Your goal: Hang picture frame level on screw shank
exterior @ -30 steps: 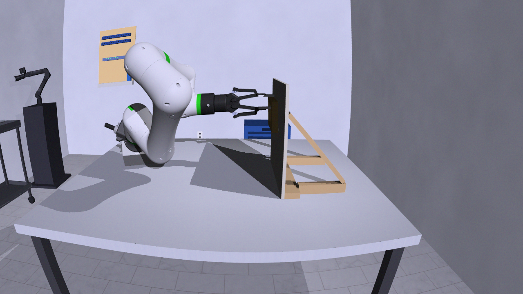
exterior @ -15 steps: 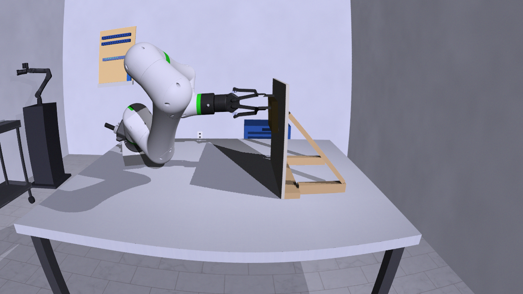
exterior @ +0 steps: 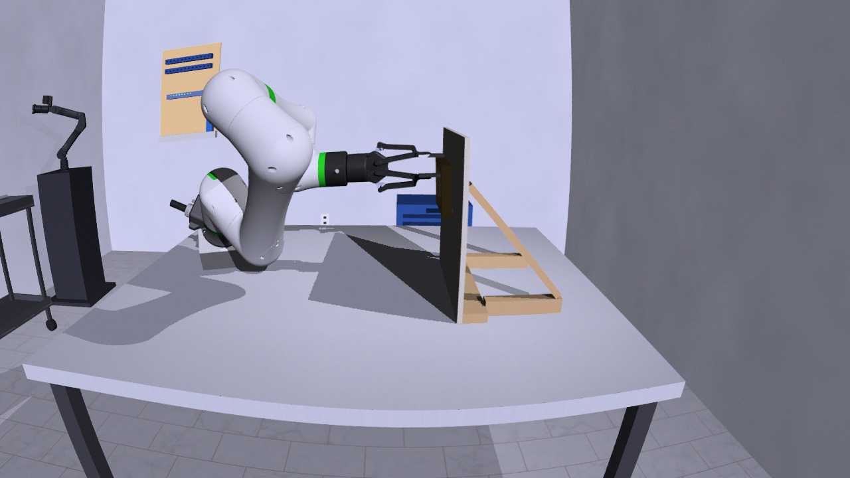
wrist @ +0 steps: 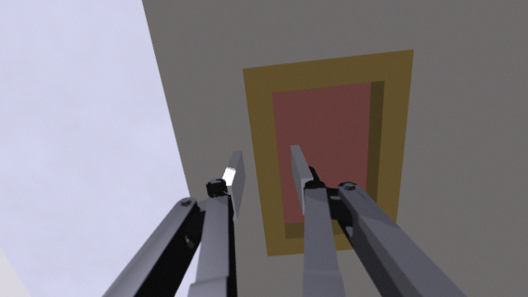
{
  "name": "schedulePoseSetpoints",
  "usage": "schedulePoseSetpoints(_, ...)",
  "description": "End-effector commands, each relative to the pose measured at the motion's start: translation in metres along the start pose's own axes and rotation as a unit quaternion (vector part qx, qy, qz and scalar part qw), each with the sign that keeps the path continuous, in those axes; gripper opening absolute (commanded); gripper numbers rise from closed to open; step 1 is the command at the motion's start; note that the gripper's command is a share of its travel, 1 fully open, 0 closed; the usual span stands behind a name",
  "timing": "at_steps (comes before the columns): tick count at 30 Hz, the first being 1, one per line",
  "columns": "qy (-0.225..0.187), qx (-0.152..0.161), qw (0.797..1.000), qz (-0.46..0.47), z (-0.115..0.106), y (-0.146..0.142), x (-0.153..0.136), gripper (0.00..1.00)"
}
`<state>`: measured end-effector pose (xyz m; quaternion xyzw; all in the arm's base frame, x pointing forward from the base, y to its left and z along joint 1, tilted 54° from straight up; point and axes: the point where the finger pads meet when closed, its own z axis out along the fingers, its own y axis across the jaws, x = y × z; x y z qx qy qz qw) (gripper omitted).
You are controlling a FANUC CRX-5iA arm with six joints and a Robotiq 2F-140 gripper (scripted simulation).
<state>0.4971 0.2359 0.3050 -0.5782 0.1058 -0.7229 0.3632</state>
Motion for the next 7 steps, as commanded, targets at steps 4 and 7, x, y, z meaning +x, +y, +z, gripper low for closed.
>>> schedulePoseSetpoints(4,0.0,0.0,1.0,0.0,-0.005,-0.0002,-0.0001,0.29)
schedulePoseSetpoints(7,0.0,0.0,1.0,0.0,-0.0085,-0.0002,-0.0001,0.29)
